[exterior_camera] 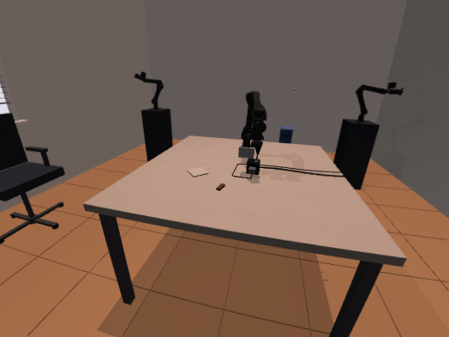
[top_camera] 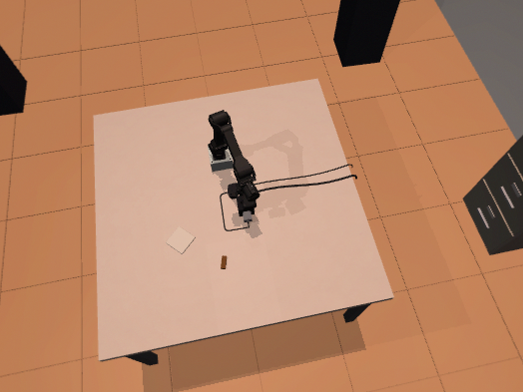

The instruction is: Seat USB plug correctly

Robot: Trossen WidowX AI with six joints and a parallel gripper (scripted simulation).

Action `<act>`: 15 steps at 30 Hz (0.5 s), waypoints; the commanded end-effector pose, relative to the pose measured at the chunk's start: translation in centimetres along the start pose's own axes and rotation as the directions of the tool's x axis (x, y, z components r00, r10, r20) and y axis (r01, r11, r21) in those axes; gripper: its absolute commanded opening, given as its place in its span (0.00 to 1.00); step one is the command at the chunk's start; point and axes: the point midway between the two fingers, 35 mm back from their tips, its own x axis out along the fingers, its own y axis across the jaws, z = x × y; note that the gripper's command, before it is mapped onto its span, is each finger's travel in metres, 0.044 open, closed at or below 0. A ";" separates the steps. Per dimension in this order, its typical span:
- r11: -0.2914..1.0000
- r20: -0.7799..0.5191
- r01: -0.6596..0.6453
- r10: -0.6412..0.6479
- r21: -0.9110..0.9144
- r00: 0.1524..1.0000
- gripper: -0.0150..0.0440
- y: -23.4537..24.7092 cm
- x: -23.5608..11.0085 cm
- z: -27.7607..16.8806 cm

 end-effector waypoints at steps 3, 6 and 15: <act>1.000 -0.007 0.000 0.000 -0.005 1.000 0.25 0.0 0.1 -0.1; 1.000 -0.007 0.000 0.000 -0.005 1.000 0.25 0.0 0.1 -0.1; 1.000 -0.007 0.000 0.000 -0.005 1.000 0.25 0.0 0.2 -0.1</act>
